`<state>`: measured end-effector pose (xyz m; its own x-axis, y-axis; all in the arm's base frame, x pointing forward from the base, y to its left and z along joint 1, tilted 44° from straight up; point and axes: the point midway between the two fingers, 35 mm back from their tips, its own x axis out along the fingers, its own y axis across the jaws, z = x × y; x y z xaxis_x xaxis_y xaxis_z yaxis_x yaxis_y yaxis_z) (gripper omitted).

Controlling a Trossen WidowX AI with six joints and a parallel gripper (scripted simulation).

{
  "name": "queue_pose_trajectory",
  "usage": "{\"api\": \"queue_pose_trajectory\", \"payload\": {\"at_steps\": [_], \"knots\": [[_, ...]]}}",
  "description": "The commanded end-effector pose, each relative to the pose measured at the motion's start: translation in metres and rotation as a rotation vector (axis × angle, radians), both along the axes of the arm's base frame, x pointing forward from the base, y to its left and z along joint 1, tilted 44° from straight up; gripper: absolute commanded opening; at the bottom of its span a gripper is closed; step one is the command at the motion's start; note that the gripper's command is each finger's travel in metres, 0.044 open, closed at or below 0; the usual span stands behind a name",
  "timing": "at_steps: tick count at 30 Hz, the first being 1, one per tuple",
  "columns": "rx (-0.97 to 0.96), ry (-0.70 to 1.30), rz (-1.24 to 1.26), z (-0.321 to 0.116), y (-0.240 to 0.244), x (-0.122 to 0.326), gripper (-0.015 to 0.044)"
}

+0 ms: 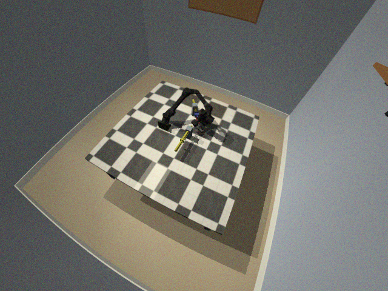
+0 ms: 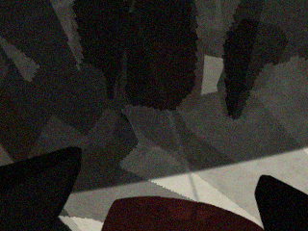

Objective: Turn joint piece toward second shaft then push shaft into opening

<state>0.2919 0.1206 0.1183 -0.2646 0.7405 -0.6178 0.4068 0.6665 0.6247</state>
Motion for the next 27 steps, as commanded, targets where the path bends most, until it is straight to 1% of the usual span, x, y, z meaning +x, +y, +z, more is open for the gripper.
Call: {"api": "queue_pose_trajectory", "payload": {"at_steps": [1, 6, 27], "knots": [[0.001, 0.011, -0.005, -0.0015, 0.0009, -0.0018, 0.0309], [0.001, 0.011, -0.005, -0.0015, 0.0009, -0.0018, 0.0182], [0.001, 0.011, -0.005, -0.0015, 0.0009, -0.0018, 0.0182]]}}
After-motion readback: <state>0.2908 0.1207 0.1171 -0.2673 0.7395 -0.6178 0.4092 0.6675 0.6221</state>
